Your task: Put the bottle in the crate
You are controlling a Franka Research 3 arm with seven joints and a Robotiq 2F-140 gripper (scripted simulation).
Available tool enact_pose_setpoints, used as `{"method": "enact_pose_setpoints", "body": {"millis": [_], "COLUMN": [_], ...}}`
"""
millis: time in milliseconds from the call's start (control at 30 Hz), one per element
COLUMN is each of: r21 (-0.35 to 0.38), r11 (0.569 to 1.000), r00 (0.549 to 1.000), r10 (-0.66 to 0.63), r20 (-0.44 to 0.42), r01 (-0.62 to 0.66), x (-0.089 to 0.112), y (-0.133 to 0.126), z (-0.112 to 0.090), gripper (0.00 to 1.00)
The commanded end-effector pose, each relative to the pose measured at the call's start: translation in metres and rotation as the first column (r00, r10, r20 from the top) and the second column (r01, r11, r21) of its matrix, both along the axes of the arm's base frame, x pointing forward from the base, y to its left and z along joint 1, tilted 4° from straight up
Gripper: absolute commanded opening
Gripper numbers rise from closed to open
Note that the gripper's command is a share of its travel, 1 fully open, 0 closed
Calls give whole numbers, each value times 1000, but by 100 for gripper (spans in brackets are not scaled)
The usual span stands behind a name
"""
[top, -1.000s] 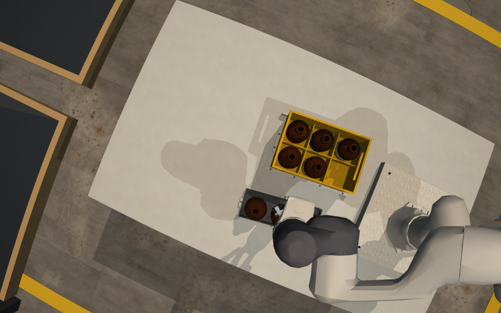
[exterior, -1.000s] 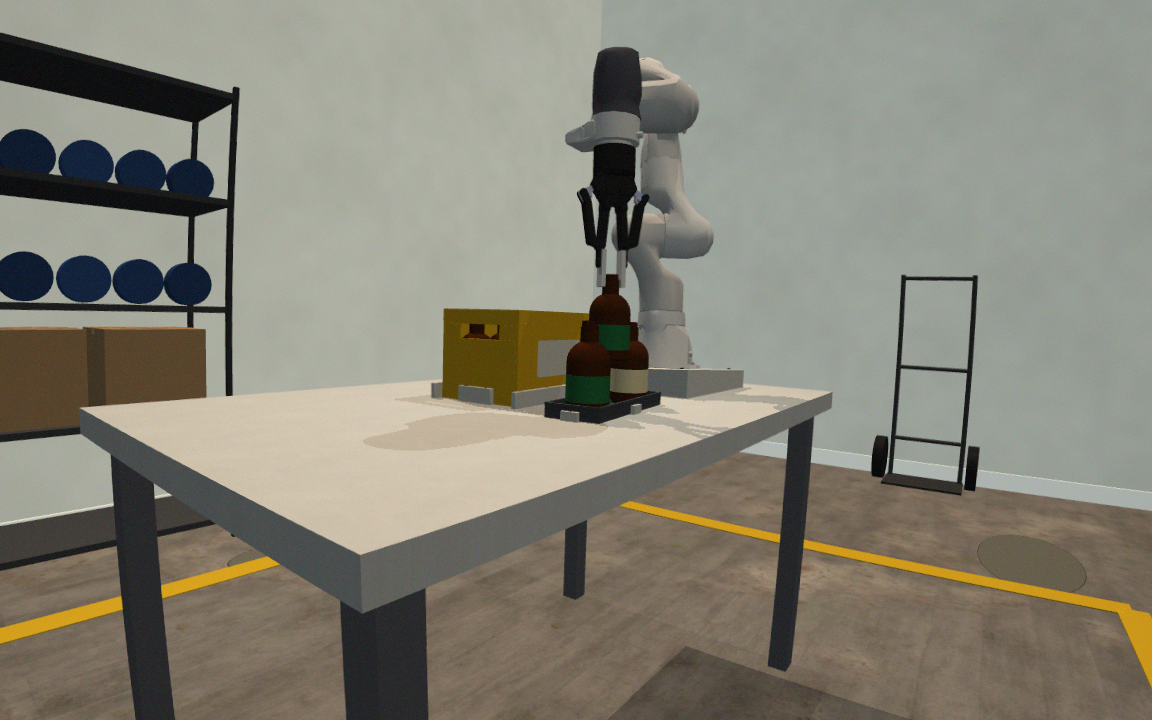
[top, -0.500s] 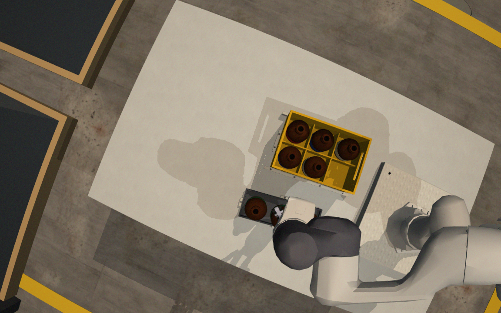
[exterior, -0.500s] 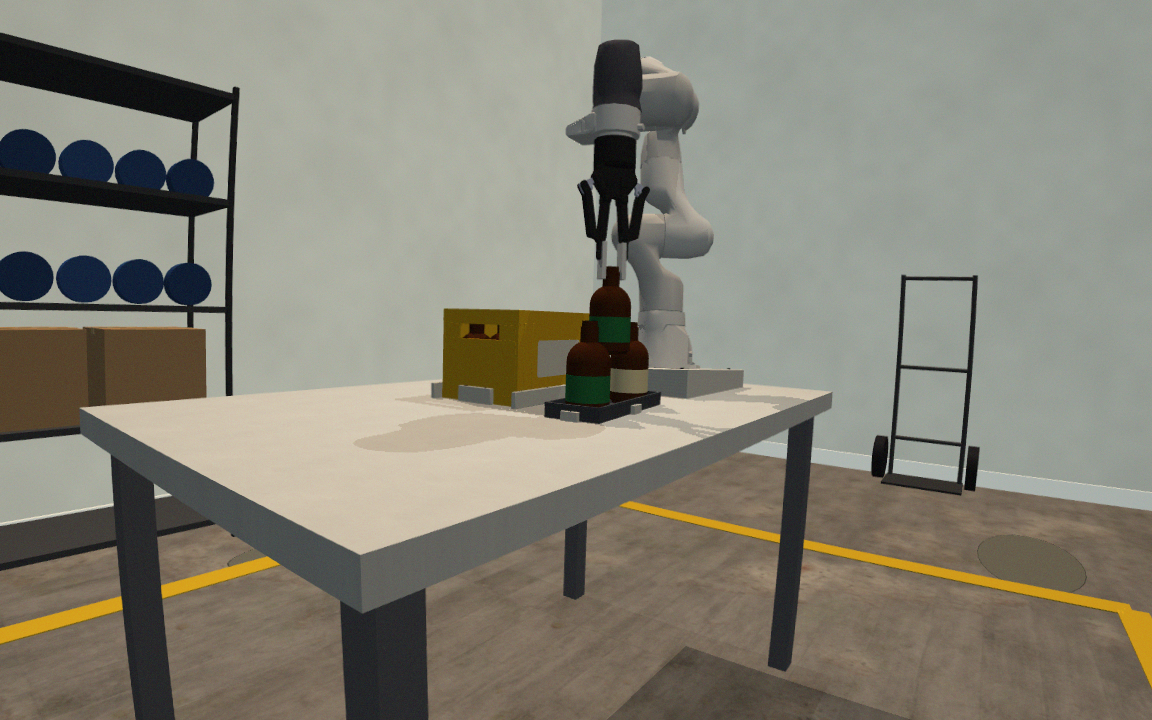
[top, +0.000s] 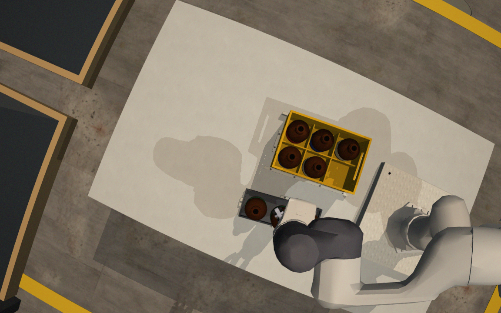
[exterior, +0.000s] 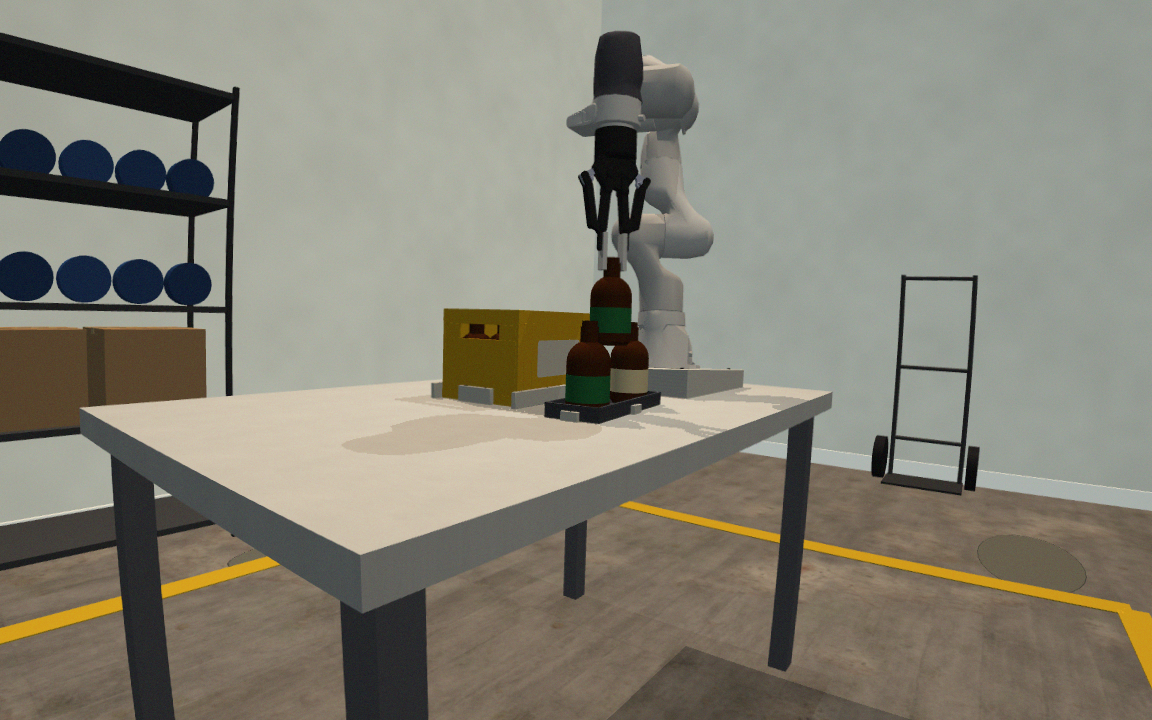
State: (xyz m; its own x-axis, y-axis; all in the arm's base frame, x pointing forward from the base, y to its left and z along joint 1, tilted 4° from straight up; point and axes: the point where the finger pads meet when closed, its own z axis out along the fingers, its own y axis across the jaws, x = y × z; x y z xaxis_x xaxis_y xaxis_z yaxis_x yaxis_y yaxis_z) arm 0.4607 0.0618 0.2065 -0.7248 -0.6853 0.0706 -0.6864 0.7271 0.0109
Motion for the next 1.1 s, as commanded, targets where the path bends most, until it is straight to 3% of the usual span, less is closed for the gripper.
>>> {"method": "enact_pose_setpoints", "body": {"millis": [0,1067], "r21": [-3,-3], "r11": [1000,1000], "r00": [1000,1000], "r10": [-1,-1], "r20": [0,0], "r01": [1,1], "x": [-1,0], "y": [1,2], "z": [5,11], "gripper": [0,0]}}
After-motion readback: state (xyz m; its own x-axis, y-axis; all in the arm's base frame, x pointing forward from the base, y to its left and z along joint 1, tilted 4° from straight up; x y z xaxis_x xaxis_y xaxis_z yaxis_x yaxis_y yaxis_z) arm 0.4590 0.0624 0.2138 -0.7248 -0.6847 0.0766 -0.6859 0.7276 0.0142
